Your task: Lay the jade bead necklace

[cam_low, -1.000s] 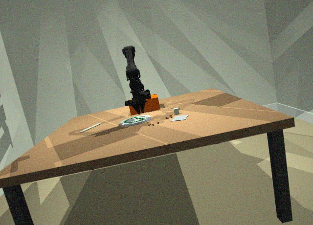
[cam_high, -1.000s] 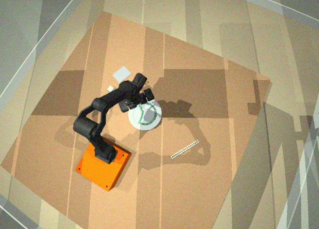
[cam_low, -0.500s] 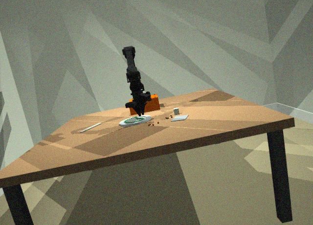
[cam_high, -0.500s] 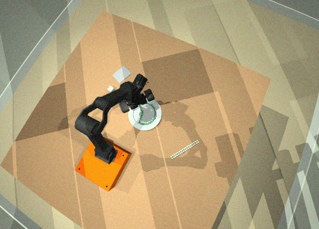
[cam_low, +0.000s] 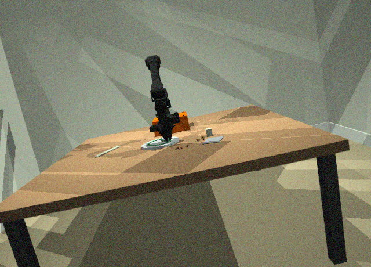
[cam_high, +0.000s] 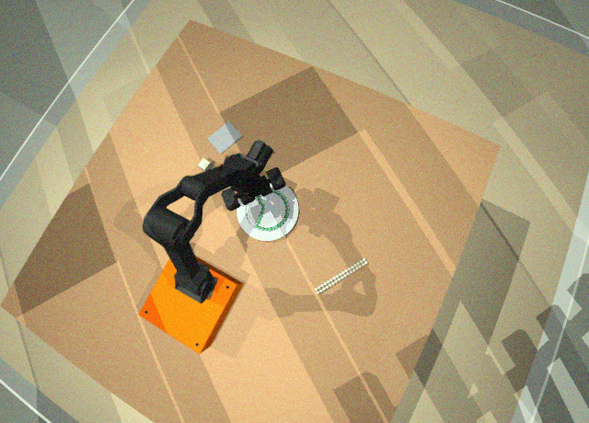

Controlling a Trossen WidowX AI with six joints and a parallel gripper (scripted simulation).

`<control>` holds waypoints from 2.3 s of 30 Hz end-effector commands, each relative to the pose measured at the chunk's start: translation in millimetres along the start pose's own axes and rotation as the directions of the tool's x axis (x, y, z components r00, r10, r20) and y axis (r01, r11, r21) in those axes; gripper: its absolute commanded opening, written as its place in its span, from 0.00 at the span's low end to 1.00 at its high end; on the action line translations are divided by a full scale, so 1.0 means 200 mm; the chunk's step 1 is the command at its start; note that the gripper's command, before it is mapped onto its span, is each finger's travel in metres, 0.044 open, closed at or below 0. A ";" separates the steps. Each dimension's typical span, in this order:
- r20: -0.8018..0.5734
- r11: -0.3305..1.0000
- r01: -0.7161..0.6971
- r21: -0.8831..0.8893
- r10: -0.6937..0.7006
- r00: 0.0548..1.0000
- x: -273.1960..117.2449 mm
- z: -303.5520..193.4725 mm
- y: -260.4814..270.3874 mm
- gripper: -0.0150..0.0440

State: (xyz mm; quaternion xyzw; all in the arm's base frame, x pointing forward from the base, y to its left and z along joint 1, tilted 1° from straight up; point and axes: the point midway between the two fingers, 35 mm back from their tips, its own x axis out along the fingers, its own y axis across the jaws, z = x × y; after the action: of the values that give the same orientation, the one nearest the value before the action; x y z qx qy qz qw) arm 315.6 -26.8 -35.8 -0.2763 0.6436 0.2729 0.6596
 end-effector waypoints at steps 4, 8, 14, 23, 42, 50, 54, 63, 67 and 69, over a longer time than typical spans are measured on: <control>0.001 1.000 0.001 0.000 -0.001 1.000 0.00 0.00 0.00 0.25; 0.001 1.000 0.001 0.000 -0.001 1.000 0.00 0.00 0.00 0.25; 0.001 1.000 0.001 0.000 -0.001 1.000 0.00 0.00 0.00 0.25; 0.001 1.000 0.001 0.000 -0.001 1.000 0.00 0.00 0.00 0.25; -0.001 1.000 -0.002 -0.003 0.002 1.000 -0.02 0.00 0.00 0.25; -0.002 1.000 -0.004 -0.005 0.004 1.000 -0.03 0.00 0.01 0.25; -0.001 1.000 -0.004 -0.005 0.004 1.000 -0.03 0.04 0.05 0.25; -0.001 1.000 -0.005 -0.005 0.005 1.000 0.01 0.04 0.06 0.25; 0.002 1.000 0.000 -0.010 0.000 1.000 -0.01 0.05 0.06 0.30; 0.002 1.000 0.000 -0.010 0.000 1.000 -0.01 0.05 0.06 0.39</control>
State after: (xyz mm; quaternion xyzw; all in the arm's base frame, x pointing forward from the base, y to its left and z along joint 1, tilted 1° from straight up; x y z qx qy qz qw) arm 313.6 -11.8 -34.8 -0.2791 0.6419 0.2767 0.6584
